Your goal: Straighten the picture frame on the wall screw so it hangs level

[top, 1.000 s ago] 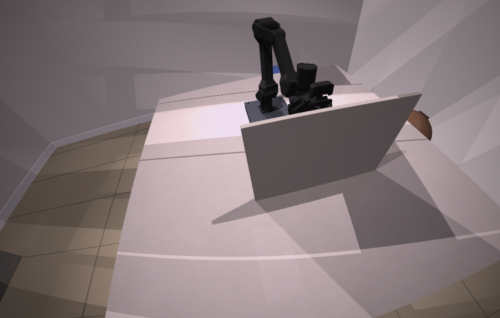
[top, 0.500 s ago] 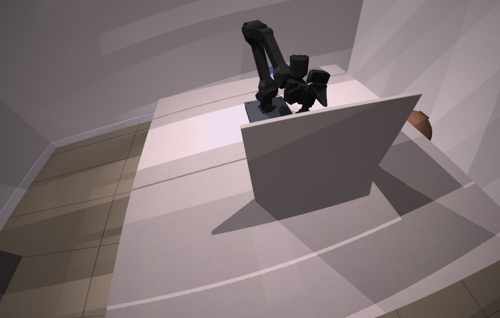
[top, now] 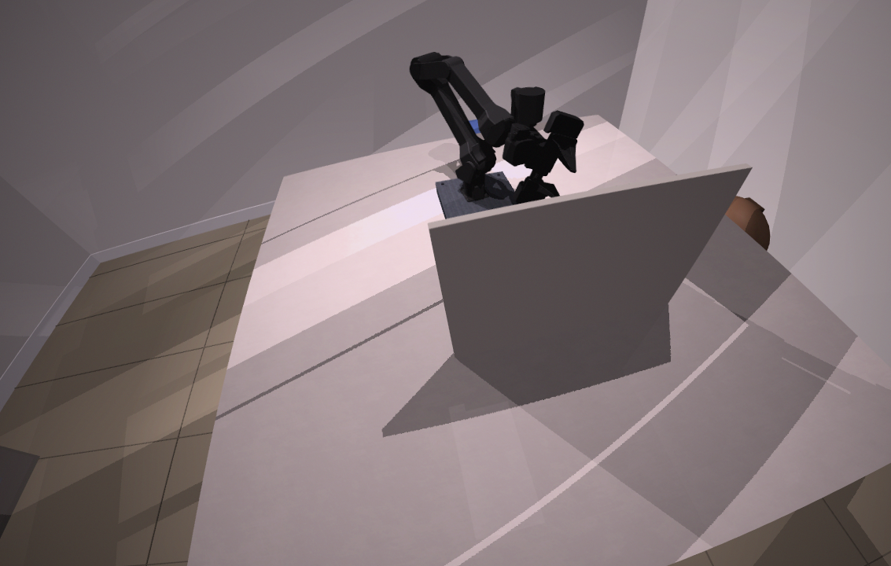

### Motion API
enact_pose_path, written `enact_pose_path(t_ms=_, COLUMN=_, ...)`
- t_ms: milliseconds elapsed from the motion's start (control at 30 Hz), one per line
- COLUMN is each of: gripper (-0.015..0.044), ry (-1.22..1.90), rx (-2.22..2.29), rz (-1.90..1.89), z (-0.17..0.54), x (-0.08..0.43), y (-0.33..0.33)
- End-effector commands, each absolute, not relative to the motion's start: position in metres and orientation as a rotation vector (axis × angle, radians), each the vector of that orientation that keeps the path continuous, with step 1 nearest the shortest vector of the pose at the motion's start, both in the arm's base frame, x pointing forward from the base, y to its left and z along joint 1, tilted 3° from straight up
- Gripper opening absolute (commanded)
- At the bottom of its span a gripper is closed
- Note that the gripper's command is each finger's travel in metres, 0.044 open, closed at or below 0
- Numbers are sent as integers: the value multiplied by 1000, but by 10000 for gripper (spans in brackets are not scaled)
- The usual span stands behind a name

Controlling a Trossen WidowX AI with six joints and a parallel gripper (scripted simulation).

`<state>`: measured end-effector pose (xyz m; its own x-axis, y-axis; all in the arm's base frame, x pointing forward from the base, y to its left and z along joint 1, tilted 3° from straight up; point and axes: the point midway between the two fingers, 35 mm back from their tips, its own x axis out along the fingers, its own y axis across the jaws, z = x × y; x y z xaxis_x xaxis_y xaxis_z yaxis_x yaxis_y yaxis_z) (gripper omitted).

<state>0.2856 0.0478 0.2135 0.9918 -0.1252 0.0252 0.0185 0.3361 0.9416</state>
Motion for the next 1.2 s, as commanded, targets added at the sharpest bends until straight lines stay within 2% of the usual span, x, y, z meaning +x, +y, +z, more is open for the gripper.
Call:
enact_pose_path(t_ms=0, gripper=260, ry=-102, rx=1215, rz=-82, z=228, x=256, y=59)
enact_pose_path(t_ms=267, gripper=260, ry=-101, rx=1209, rz=-97, z=237, x=205, y=53)
enact_pose_path(t_ms=1167, gripper=260, ry=-101, rx=1208, rz=-98, z=237, x=204, y=53)
